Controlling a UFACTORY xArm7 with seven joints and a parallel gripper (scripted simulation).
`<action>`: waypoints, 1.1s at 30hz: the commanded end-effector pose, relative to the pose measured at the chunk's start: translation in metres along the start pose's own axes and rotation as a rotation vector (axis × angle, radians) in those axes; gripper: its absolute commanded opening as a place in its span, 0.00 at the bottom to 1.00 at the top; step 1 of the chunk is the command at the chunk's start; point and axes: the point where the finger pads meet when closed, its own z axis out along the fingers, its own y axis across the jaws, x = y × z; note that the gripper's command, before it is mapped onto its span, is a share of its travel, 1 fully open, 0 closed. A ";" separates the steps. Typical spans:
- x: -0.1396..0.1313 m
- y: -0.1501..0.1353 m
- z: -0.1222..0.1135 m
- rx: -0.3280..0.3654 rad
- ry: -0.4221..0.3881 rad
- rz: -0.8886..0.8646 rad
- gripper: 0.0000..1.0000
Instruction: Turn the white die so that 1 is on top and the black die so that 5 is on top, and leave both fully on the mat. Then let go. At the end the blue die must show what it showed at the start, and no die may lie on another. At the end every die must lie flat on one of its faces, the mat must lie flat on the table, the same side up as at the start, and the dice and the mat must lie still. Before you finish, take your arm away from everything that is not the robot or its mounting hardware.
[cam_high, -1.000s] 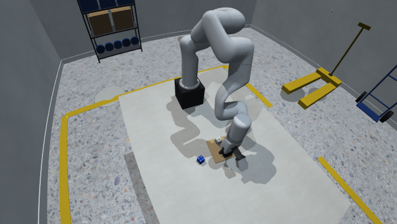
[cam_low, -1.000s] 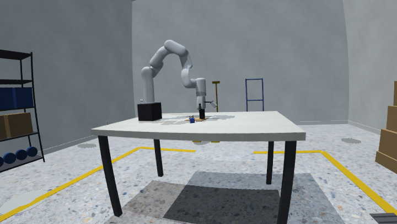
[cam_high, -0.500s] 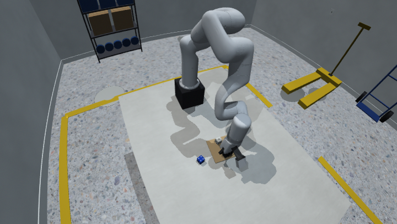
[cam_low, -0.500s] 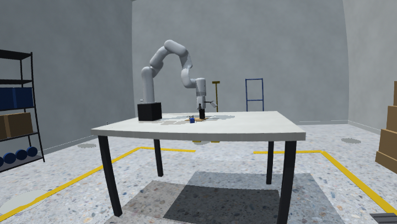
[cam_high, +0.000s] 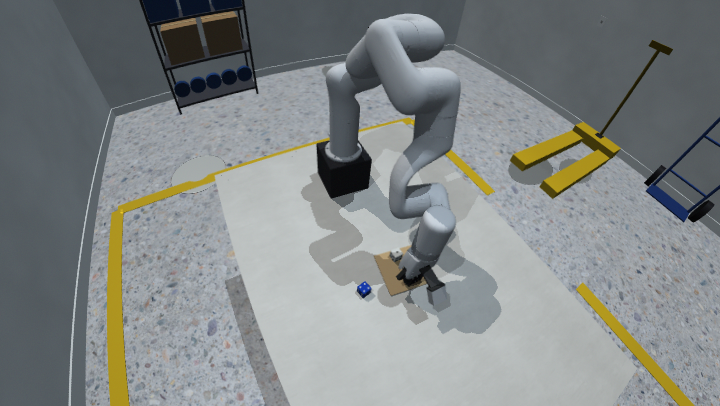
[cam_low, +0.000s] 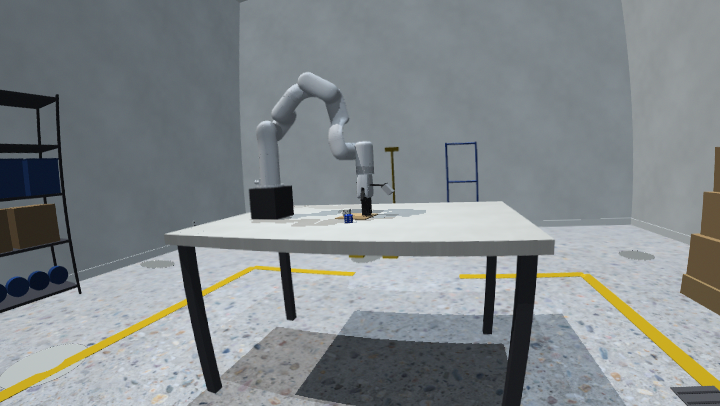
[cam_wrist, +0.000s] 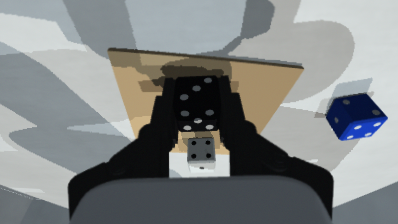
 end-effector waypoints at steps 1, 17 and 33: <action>0.002 0.000 -0.001 0.000 0.004 0.000 0.27; 0.002 0.000 -0.001 0.000 0.004 0.000 0.27; 0.002 0.000 0.002 0.000 0.004 0.000 0.27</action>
